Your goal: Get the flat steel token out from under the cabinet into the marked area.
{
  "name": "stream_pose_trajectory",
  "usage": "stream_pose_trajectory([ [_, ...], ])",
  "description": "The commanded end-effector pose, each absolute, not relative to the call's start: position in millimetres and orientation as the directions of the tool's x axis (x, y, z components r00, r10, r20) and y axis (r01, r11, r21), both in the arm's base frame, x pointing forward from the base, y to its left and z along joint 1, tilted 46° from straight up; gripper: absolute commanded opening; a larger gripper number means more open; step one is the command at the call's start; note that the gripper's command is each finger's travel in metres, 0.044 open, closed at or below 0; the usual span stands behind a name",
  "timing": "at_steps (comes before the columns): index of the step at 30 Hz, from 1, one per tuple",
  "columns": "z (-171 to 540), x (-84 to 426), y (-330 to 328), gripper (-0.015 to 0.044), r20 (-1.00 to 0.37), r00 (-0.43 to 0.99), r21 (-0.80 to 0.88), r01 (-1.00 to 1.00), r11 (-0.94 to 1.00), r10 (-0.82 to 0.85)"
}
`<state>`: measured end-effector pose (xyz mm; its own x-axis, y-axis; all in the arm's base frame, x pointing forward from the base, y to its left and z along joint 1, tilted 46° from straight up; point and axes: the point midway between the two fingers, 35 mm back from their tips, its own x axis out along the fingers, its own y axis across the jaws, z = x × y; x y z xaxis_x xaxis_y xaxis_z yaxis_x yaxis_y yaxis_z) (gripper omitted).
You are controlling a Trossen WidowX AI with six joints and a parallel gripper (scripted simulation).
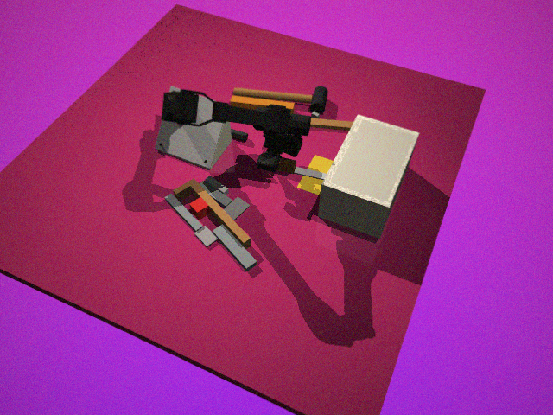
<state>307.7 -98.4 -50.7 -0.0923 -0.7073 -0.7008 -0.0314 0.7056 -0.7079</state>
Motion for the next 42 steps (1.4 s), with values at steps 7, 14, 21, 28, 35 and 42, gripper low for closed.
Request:
stream_pose_trajectory([
  [7,-50.1,293.7,-98.5,0.0000,-0.700,-0.098,-0.708,-0.029,0.705,-0.707],
  [14,-49.6,286.4,-98.1,0.0000,-0.700,-0.098,-0.708,-0.030,0.705,-0.707],
  [21,-49.0,278.9,-97.7,0.0000,-0.700,-0.098,-0.708,-0.030,0.705,-0.707],
  [28,-48.4,271.2,-97.3,0.0000,-0.700,-0.099,-0.708,-0.030,0.705,-0.707],
  [35,-47.8,263.6,-96.8,0.0000,-0.700,-0.099,-0.708,-0.031,0.705,-0.707],
  [42,-47.2,255.9,-96.4,0.0000,-0.700,-0.099,-0.708,-0.031,0.706,-0.707],
])
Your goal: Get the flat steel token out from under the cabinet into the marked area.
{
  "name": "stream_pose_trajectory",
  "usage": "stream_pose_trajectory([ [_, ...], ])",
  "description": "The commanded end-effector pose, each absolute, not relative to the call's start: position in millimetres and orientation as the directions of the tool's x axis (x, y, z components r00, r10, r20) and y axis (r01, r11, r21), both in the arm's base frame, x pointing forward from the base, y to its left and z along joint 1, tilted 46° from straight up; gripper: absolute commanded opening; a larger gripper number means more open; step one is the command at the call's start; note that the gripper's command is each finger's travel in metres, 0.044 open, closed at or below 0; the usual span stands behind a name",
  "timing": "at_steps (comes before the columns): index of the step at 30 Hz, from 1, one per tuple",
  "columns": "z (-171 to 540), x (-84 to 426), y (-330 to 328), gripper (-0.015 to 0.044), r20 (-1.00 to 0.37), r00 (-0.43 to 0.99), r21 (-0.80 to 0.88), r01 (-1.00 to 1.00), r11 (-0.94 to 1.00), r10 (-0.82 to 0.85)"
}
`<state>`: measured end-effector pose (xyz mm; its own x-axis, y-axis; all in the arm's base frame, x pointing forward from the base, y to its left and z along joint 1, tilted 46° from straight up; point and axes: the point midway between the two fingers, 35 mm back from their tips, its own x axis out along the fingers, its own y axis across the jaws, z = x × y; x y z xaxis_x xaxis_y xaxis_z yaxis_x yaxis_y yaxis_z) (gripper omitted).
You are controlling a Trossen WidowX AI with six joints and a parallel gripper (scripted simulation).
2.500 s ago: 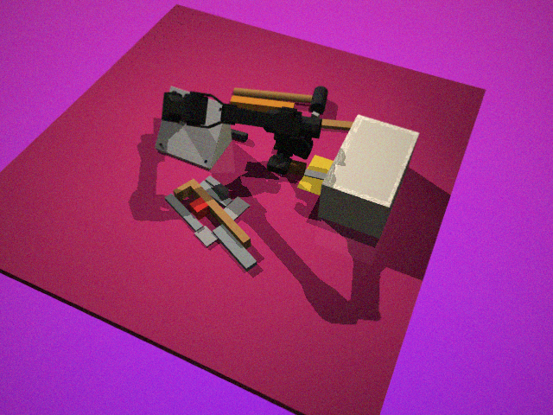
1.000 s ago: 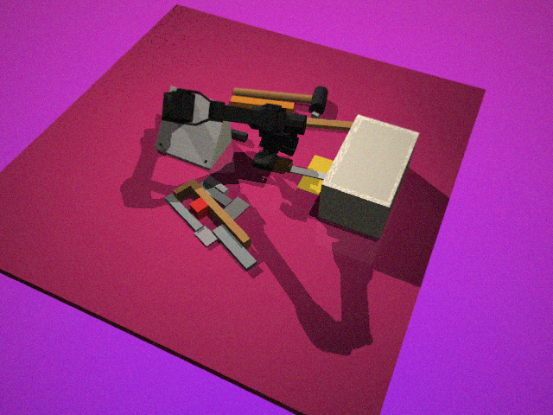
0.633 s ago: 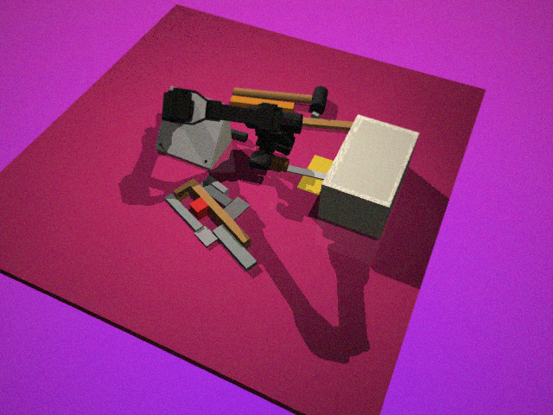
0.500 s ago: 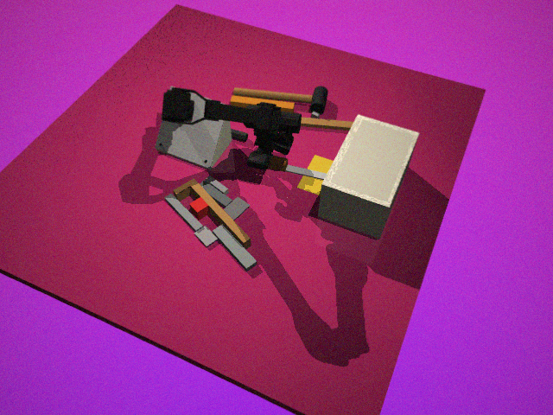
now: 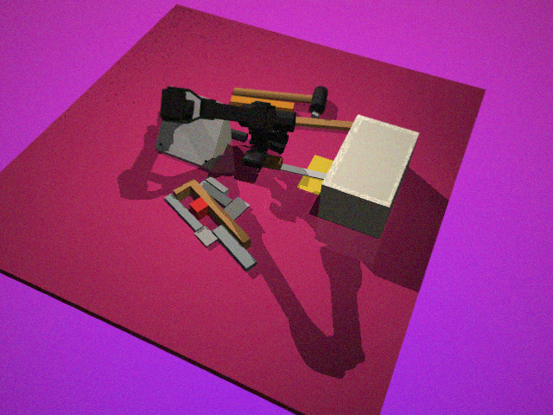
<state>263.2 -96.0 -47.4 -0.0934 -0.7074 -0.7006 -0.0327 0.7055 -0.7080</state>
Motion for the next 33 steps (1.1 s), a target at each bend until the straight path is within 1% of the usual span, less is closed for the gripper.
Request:
stream_pose_trajectory([
  [1,-47.1,254.8,-96.4,0.0000,-0.700,-0.099,-0.708,-0.031,0.706,-0.707],
  [33,-44.2,218.5,-94.6,0.0000,-0.700,-0.101,-0.708,-0.032,0.706,-0.707],
])
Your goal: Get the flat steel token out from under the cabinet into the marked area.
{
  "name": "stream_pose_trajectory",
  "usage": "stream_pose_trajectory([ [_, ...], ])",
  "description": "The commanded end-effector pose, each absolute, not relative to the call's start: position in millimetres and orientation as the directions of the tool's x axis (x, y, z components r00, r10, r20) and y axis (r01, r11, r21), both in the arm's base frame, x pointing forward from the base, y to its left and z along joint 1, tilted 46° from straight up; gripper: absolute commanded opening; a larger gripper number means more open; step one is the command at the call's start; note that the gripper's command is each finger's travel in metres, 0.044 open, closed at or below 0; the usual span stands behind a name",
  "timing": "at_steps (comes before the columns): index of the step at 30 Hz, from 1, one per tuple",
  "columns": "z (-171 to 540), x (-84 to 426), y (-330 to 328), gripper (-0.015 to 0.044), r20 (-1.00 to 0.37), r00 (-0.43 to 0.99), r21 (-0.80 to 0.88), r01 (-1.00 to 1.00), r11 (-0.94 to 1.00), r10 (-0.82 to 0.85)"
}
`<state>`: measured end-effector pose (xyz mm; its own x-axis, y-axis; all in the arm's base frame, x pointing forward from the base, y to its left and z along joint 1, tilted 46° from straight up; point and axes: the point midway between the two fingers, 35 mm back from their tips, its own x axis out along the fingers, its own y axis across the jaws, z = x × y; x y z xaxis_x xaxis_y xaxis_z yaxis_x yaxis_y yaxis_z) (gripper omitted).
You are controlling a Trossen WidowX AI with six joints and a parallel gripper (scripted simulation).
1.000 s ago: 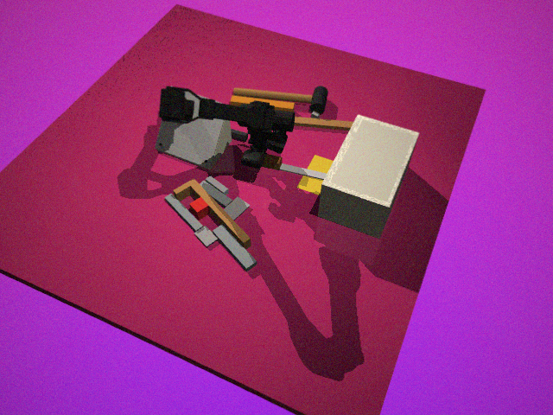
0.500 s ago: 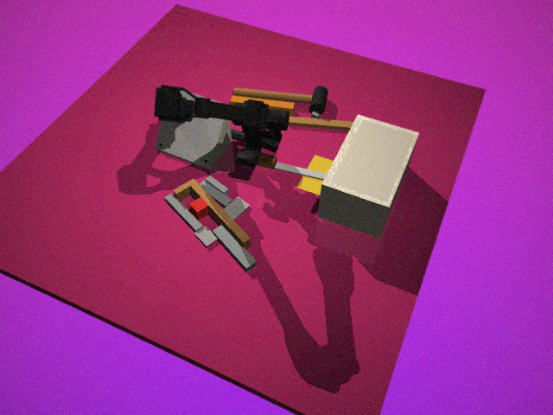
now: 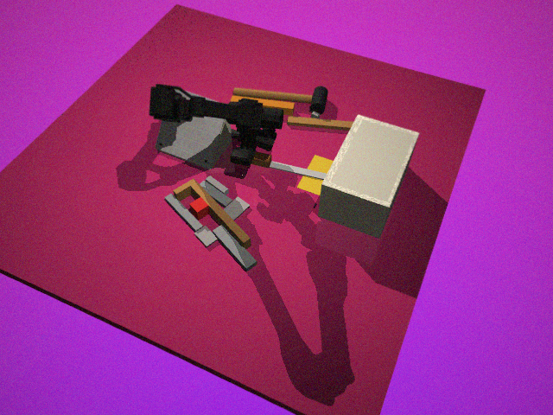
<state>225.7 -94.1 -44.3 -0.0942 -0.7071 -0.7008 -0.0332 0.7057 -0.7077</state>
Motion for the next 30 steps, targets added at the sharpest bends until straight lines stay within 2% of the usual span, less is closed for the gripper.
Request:
stream_pose_trajectory([
  [1,-44.2,220.1,-94.5,0.0000,-0.700,-0.099,-0.708,-0.032,0.706,-0.707],
  [30,-42.7,225.1,-92.9,0.0000,-0.701,-0.097,-0.712,0.157,0.684,-0.707],
])
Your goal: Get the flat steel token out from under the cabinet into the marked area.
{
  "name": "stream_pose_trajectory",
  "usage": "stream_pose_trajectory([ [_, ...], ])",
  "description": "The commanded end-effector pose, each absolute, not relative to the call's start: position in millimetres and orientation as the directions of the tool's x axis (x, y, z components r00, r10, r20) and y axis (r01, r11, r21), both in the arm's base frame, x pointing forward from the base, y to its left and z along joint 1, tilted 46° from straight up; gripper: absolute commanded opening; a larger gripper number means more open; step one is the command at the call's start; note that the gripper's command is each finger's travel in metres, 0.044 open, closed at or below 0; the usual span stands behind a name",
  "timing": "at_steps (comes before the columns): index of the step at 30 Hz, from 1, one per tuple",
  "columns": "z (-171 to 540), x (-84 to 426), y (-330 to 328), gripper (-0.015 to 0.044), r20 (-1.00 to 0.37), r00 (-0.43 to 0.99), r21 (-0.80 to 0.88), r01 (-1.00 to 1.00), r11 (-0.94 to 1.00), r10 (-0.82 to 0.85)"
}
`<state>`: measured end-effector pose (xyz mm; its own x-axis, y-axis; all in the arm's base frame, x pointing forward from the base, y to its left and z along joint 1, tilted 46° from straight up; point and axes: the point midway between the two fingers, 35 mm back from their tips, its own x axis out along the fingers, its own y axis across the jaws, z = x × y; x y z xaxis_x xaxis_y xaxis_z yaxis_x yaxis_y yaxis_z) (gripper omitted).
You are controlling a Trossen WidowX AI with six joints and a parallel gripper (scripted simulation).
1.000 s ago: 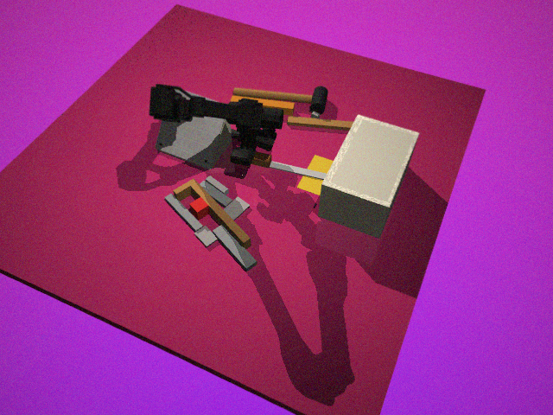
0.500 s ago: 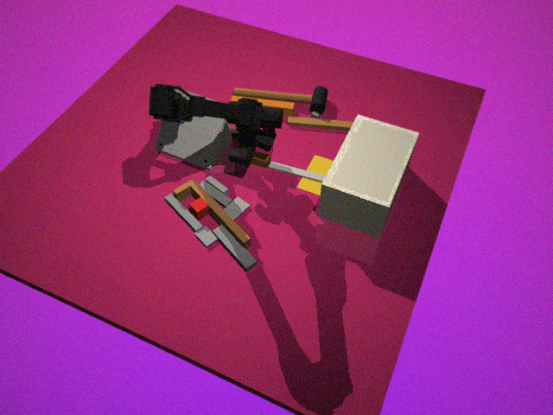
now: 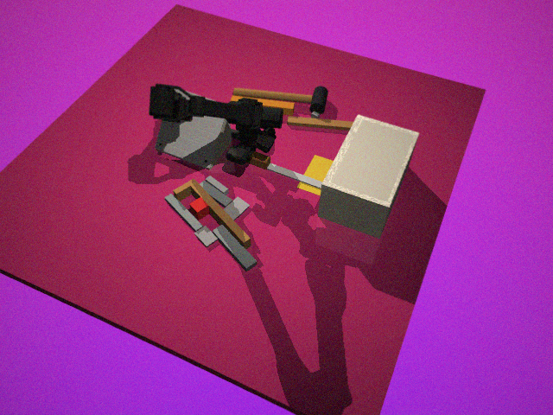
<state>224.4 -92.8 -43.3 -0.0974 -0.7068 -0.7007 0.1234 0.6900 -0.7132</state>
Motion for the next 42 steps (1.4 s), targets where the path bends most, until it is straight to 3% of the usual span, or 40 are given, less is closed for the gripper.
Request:
stream_pose_trajectory([
  [1,-42.7,225.1,-92.9,0.0000,-0.701,-0.097,-0.712,0.164,0.683,-0.707],
  [42,-41.2,225.5,-92.7,0.0000,-0.700,-0.099,-0.660,0.466,0.589,-0.707],
])
